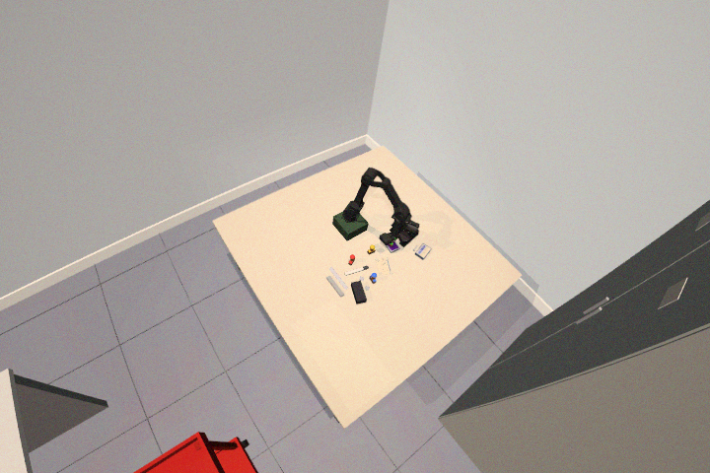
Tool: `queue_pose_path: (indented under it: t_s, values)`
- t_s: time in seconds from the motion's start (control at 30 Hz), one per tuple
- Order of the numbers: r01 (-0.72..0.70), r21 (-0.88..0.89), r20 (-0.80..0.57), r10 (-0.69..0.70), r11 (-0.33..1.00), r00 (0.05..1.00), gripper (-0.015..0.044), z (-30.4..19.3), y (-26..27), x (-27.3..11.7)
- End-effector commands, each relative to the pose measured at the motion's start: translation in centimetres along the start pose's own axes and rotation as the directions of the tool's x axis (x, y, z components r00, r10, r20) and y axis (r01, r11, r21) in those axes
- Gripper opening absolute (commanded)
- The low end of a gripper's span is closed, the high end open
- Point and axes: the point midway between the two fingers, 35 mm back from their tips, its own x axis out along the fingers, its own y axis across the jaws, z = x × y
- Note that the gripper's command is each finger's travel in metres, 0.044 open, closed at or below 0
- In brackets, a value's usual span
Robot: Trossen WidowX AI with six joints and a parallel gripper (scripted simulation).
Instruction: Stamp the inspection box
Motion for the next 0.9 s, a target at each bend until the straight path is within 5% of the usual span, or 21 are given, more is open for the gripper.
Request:
queue_pose_path:
  t_s: [0.0,0.87]
  values:
    - [0.003,0.0,0.002,-0.003,1.0,1.0,0.0,0.05,-0.02,0.21]
    - [0.003,0.0,0.002,-0.003,1.0,1.0,0.0,0.05,-0.02,-0.6]
